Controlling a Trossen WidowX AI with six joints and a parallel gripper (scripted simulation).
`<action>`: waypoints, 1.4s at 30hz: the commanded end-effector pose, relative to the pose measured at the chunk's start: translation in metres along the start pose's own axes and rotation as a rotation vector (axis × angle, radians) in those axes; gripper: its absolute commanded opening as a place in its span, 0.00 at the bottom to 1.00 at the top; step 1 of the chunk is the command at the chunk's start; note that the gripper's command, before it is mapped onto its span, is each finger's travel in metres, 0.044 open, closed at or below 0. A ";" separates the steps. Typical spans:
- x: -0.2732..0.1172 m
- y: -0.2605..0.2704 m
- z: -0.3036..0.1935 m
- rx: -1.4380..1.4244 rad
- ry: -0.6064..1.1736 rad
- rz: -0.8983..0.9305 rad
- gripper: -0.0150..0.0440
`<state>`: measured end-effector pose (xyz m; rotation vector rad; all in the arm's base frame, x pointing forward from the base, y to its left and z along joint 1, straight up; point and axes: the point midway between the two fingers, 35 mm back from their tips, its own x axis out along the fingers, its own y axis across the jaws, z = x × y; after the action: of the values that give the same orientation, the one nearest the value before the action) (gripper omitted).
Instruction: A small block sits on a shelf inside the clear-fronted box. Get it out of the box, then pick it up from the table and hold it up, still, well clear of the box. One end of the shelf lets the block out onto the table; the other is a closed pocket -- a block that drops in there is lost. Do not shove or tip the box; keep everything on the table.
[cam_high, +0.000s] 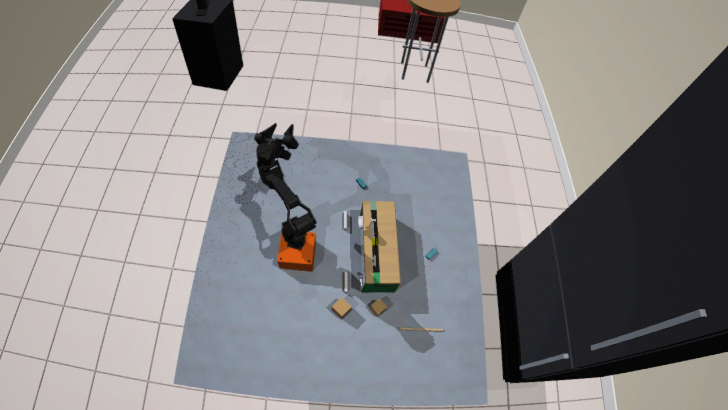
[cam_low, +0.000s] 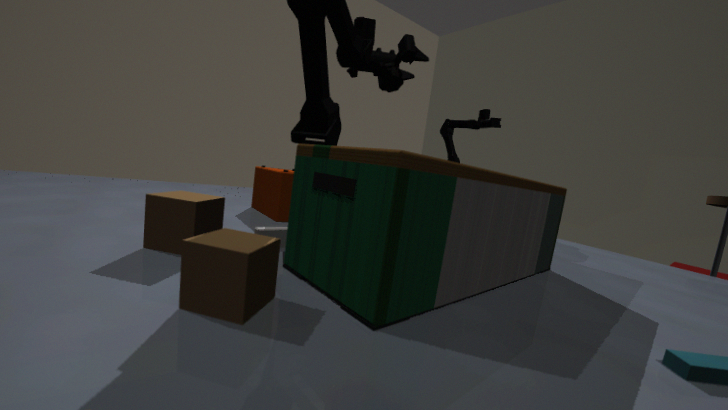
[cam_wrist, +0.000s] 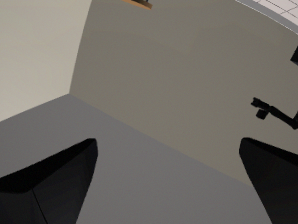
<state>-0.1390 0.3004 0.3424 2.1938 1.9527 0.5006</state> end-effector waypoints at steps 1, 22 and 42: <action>0.002 0.001 0.001 -0.011 -0.004 0.002 0.93; 0.079 0.181 0.189 -0.719 -0.737 0.035 0.93; -0.124 0.345 0.346 -0.438 -1.411 -0.481 0.93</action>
<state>0.2823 0.2123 0.1333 1.1060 1.1371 -0.4056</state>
